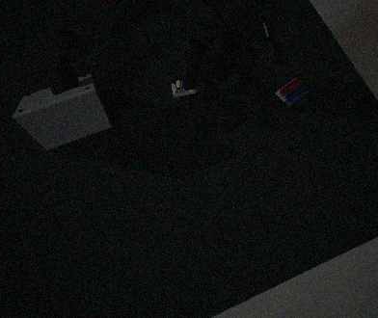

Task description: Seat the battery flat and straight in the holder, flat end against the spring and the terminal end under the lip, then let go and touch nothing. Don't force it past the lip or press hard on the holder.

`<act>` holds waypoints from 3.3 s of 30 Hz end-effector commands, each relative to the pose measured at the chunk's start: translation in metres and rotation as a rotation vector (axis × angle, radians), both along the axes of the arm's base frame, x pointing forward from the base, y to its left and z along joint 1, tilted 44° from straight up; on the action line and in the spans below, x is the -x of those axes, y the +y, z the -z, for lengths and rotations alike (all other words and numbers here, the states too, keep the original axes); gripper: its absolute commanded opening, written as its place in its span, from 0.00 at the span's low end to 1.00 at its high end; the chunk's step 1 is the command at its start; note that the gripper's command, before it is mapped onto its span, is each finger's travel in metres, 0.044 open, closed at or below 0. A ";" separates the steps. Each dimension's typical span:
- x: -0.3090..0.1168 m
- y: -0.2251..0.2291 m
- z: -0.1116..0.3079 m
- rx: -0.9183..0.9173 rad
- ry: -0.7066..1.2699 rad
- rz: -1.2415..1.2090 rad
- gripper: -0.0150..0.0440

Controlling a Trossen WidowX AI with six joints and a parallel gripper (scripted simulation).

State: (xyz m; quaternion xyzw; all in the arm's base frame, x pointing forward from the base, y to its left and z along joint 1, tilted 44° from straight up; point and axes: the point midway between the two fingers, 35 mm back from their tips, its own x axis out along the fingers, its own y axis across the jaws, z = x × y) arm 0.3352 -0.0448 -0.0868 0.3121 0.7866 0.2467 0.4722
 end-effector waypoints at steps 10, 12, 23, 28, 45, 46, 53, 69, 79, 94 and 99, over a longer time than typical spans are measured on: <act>-0.008 -0.002 0.001 0.002 -0.008 -0.002 0.37; -0.008 -0.002 0.001 0.002 -0.007 -0.002 0.37; -0.013 -0.004 0.001 0.003 -0.005 -0.006 0.37; -0.015 -0.004 0.001 0.005 -0.004 -0.008 0.37; -0.015 -0.004 0.004 0.026 -0.031 0.018 0.37; -0.015 -0.004 0.004 0.028 -0.033 0.020 0.37; -0.016 -0.003 0.005 0.038 -0.051 0.038 0.37; -0.015 -0.003 0.008 0.063 -0.089 0.079 0.37; -0.014 -0.002 0.009 0.077 -0.112 0.104 0.37; -0.013 -0.001 0.011 0.096 -0.147 0.142 0.37; -0.012 0.000 0.011 0.101 -0.159 0.155 0.37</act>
